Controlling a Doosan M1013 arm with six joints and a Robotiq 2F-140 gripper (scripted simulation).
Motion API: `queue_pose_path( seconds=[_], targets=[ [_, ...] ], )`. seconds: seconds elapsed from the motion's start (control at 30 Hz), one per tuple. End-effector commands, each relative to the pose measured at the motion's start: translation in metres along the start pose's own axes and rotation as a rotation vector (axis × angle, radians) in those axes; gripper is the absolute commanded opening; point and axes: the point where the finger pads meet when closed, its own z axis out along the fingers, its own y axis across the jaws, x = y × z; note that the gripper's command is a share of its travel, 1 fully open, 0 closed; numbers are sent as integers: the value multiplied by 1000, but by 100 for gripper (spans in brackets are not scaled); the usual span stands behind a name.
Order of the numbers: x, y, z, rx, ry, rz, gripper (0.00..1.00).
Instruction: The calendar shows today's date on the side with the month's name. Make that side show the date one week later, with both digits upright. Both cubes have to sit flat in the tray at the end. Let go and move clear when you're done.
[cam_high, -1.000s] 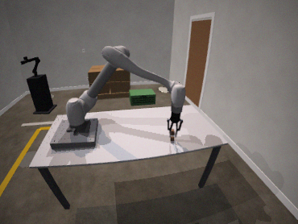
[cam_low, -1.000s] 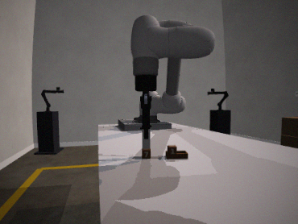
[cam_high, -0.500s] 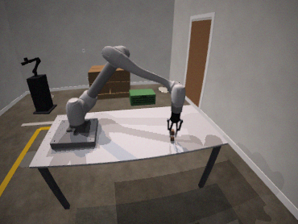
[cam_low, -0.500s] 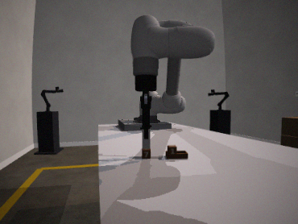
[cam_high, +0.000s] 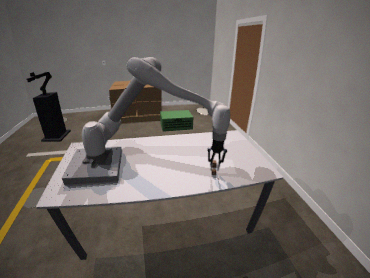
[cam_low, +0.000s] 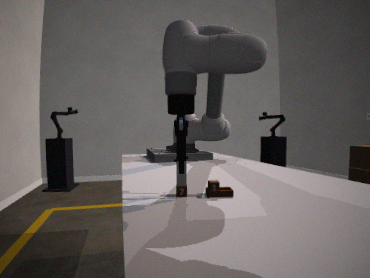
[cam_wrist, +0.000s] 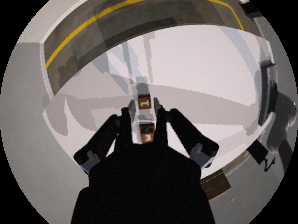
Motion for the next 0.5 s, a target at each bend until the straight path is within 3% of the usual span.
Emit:
queue_pose_path(
  seconds=[0.0, 0.47],
  targets=[
    [0, 0, 3, 0, 0, 0, 35],
    [0, 0, 21, 0, 0, 0, 35]
  ],
)
